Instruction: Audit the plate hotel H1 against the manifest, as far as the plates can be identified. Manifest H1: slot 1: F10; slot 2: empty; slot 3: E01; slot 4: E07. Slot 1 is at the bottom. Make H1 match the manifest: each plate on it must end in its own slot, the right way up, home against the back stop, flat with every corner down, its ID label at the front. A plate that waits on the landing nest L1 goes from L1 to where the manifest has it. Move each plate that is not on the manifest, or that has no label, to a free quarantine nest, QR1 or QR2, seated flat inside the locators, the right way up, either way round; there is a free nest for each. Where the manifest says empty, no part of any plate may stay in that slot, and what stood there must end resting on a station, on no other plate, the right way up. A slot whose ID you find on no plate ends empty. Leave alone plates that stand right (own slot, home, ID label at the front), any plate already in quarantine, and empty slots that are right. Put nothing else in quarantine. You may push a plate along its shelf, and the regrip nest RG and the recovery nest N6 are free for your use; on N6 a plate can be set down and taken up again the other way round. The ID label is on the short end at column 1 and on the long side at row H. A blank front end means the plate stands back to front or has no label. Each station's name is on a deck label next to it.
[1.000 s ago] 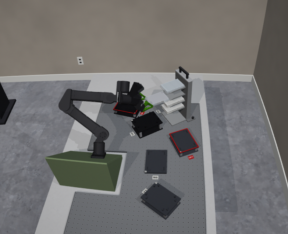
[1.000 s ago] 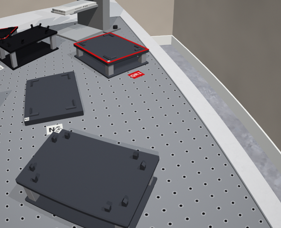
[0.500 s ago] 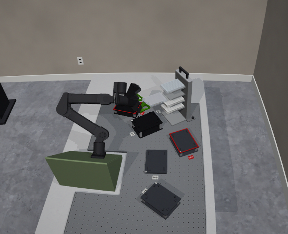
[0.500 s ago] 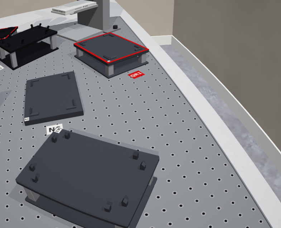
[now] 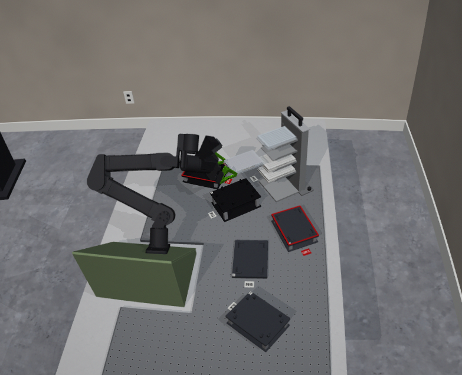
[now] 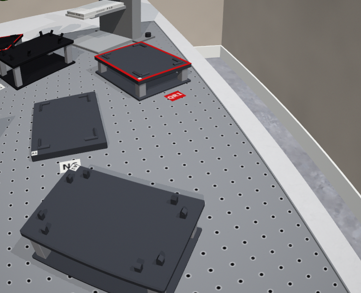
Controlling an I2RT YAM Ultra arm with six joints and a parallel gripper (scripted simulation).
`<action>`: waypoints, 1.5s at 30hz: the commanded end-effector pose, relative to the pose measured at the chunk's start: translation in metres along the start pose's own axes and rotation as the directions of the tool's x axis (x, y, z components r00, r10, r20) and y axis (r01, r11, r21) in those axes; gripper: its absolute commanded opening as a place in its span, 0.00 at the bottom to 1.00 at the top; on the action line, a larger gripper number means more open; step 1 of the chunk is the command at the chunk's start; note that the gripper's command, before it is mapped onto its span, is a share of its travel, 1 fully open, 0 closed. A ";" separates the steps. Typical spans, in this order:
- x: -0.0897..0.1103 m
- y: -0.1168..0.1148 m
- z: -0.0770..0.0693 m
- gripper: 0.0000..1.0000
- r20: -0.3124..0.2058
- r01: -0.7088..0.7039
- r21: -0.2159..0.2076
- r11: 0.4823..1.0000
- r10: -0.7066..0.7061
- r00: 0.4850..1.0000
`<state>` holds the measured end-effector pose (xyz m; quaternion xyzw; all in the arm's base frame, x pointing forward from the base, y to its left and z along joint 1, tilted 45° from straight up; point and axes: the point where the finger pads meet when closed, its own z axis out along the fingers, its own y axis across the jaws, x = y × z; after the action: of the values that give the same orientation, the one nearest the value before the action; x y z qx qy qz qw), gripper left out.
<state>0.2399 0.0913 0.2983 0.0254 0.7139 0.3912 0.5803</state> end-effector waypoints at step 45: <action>0.026 0.002 -0.024 0.86 0.017 0.010 -0.003 1.000 -0.010 1.000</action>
<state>0.2077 0.0973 0.2747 0.0166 0.7141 0.3980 0.5757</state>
